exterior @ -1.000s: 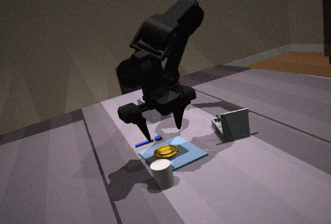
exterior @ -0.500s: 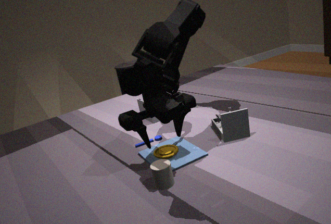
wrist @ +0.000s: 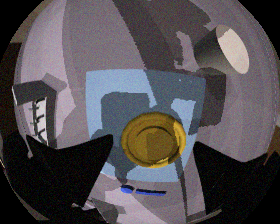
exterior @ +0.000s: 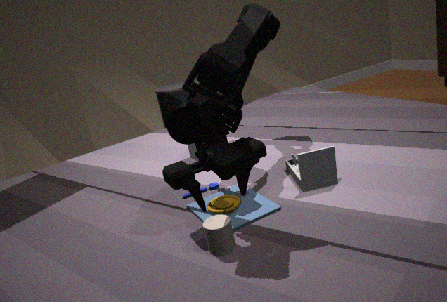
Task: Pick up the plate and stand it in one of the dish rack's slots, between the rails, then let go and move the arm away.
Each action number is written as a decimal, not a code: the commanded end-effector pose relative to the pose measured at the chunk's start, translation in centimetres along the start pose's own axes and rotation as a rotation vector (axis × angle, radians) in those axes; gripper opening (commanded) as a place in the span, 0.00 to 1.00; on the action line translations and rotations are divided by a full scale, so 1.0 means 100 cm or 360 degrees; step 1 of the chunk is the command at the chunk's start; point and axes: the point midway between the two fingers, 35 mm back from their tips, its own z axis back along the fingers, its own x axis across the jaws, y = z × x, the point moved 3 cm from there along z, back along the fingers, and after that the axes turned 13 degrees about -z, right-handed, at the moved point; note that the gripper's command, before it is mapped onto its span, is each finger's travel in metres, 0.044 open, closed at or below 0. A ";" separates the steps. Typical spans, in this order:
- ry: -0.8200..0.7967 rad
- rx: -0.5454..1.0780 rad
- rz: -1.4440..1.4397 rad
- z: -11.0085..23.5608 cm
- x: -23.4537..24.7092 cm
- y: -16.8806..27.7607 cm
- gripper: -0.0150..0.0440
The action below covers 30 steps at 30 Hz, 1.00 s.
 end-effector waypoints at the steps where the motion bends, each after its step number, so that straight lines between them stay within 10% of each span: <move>1: -0.0011 0.0003 -0.0012 -0.008 0.000 0.002 0.93; 26: -0.0012 0.0004 -0.0012 -0.015 0.000 0.003 0.74; 30: -0.0008 0.0000 -0.0013 -0.008 -0.001 0.002 0.56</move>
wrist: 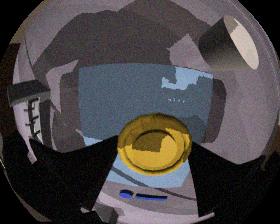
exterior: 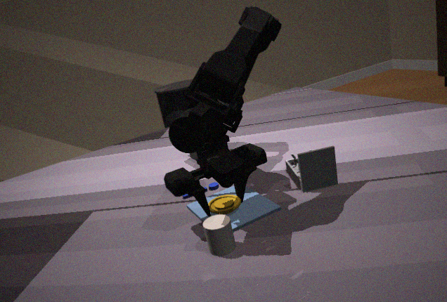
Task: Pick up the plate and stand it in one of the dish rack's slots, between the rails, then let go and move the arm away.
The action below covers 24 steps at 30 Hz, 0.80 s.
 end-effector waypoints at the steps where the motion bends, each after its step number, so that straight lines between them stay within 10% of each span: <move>1: 0.0003 -0.0009 -0.0004 0.011 -0.001 -0.002 0.52; 7: 0.0014 -0.0019 -0.0007 0.040 -0.002 -0.006 0.25; 24: 0.0004 -0.0004 -0.0005 0.110 -0.002 -0.004 0.25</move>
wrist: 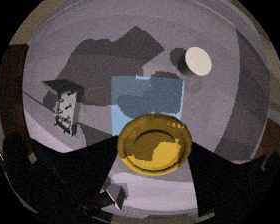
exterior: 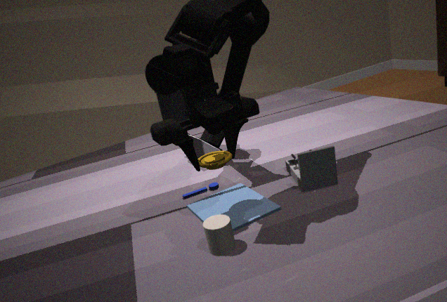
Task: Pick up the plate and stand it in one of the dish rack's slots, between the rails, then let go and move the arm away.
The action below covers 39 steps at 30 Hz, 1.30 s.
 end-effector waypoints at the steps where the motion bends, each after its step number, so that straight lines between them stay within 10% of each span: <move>1: 0.0008 -0.0008 0.0009 0.017 -0.001 0.000 0.25; 39: 0.0011 -0.0031 -0.1721 0.031 0.132 0.062 0.25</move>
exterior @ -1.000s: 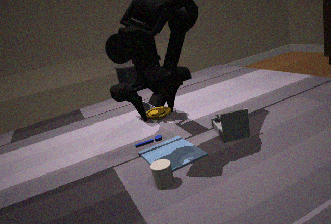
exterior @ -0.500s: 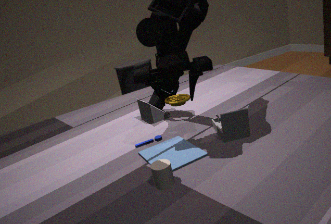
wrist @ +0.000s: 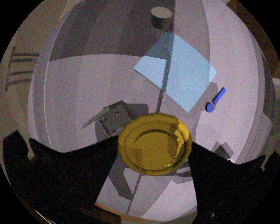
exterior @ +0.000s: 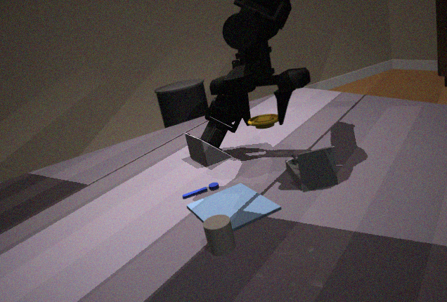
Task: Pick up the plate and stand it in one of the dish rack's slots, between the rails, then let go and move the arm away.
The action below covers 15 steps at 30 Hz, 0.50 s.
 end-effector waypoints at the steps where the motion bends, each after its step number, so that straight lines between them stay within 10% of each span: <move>1: -0.0005 0.0007 -0.0240 0.000 -0.002 0.020 0.25; 15: -0.0006 0.0012 -0.1005 -0.005 -0.010 0.080 0.25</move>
